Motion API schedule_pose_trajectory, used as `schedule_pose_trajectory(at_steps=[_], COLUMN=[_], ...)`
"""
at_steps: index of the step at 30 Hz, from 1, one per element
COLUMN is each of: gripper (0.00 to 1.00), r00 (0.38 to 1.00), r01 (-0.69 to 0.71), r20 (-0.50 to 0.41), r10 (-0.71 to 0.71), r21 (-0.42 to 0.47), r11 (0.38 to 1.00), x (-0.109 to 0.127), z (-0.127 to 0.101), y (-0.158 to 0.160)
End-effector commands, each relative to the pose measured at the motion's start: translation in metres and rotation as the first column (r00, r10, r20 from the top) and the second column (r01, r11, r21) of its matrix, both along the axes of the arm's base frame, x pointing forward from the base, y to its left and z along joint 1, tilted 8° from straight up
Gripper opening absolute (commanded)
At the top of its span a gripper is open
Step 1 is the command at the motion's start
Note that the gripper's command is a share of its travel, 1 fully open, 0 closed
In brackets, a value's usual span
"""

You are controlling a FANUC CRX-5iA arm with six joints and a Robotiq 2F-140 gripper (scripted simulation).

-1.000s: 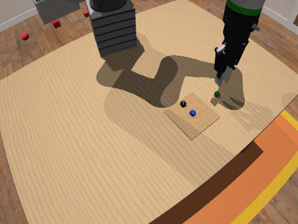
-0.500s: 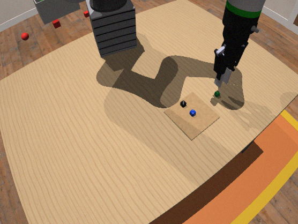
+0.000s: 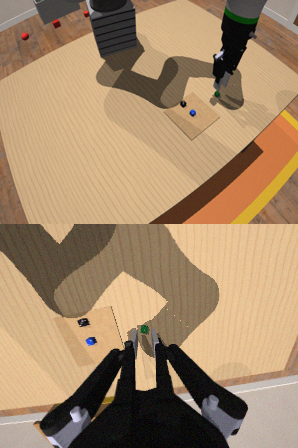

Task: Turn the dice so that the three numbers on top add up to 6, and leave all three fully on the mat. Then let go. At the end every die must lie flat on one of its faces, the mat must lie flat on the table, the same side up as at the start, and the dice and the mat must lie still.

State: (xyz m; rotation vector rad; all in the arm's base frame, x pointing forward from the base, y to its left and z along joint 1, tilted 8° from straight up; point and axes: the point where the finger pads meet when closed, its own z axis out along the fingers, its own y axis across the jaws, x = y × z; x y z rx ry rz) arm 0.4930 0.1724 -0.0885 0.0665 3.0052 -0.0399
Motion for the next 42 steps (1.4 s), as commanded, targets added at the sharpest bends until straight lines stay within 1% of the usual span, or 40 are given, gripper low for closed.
schedule_pose_trajectory(at_steps=[1, 12, 20, 42], gripper=[0.19, 0.19, 0.19, 0.19], r00=[1.0, 1.0, 1.0, 1.0], r01=[0.0, 0.0, 0.0, 0.0], r20=[0.0, 0.0, 0.0, 0.0], r10=[0.0, 0.0, 0.0, 0.0], r21=[0.0, 0.0, 0.0, 0.0], r11=[1.0, 1.0, 1.0, 1.0], x=[0.001, 0.003, 0.004, 0.004], z=[-0.004, -0.019, -0.024, -0.026], y=[0.0, 0.0, -0.001, -0.001])
